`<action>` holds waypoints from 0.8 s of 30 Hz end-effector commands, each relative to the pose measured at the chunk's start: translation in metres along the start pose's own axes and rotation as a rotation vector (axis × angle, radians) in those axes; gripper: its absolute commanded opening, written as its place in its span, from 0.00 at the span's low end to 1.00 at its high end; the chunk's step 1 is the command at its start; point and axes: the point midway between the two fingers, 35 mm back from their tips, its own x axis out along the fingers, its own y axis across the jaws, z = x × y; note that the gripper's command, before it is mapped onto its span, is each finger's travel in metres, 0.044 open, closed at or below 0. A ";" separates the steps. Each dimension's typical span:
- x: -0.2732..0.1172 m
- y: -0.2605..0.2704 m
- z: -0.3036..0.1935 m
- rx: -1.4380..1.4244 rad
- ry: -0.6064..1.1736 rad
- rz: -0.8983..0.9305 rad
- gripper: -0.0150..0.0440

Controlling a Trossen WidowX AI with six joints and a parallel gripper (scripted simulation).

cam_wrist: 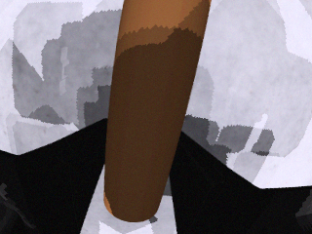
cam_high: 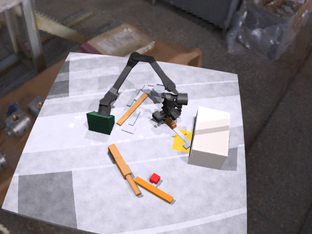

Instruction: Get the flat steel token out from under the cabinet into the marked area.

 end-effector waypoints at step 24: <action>0.000 -0.001 -0.028 0.008 0.001 -0.010 0.25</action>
